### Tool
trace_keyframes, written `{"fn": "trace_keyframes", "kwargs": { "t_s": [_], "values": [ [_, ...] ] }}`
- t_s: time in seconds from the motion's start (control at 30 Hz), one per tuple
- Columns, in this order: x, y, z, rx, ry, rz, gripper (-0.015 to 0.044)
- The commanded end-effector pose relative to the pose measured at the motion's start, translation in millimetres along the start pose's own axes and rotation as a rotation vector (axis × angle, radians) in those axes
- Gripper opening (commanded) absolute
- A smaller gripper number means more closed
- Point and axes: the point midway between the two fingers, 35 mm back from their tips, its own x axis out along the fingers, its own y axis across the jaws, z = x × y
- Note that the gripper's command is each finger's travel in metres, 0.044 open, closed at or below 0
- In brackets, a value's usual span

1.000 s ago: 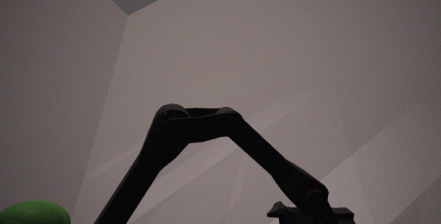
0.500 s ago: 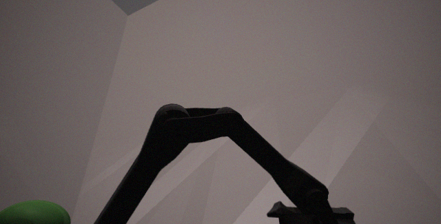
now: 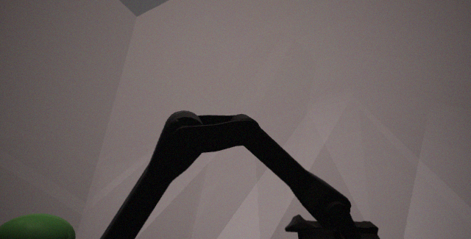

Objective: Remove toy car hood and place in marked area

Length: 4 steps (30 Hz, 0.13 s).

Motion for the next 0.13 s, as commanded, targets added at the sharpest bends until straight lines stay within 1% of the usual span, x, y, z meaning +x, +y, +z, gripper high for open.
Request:
{"fn": "trace_keyframes", "kwargs": {
  "t_s": [0.0,0.1],
  "values": [
    [-0.4,0.0,0.0,0.006,0.002,0.002,0.0440],
    [-0.4,0.0,0.0,0.006,0.002,0.002,0.0440]
  ]
}}
